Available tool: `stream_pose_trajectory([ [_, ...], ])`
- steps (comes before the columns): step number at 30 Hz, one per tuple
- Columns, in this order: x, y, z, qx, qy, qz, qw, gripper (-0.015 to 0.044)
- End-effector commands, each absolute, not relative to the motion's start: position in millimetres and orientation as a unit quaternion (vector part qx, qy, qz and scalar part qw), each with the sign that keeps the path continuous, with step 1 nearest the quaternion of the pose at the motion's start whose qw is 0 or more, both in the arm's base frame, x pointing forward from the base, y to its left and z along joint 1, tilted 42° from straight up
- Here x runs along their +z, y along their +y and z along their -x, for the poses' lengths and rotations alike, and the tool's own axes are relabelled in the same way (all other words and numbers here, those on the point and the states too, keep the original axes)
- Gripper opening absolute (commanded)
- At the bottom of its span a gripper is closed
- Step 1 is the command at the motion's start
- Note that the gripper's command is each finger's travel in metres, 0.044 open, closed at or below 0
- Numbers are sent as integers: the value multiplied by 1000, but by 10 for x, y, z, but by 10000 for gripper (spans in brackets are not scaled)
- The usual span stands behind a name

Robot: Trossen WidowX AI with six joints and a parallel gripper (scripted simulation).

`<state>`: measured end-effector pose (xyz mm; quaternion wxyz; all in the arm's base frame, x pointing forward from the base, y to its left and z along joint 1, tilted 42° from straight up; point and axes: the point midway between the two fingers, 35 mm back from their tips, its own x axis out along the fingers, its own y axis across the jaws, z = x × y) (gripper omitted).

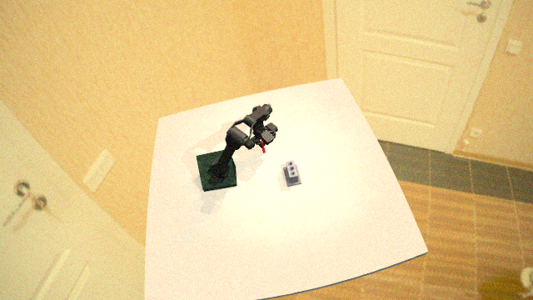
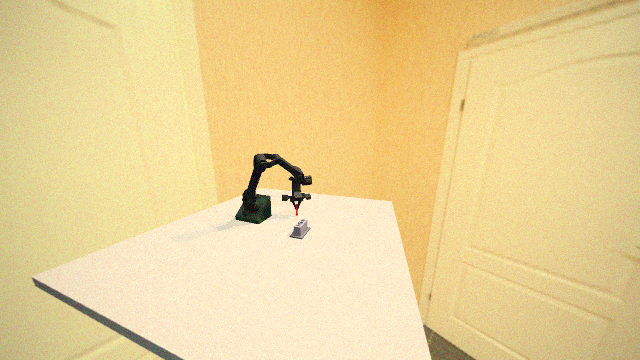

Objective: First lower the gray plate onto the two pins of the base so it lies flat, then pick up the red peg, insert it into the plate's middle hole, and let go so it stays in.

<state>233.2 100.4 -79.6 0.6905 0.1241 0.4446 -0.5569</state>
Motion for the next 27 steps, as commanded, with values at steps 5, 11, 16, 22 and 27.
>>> stream_pose_trajectory([
  [5, -646, 1173, -2369, -555, 445, -127, 691, 0],
  [11, -514, 1303, -2390, -555, 445, -127, 691, 0],
  [16, -400, 1410, -2404, -555, 445, -127, 691, 0],
  [22, -257, 1535, -2418, -555, 445, -127, 691, 0],
  [27, -266, 1432, -2492, -553, 446, -127, 692, 0],
])
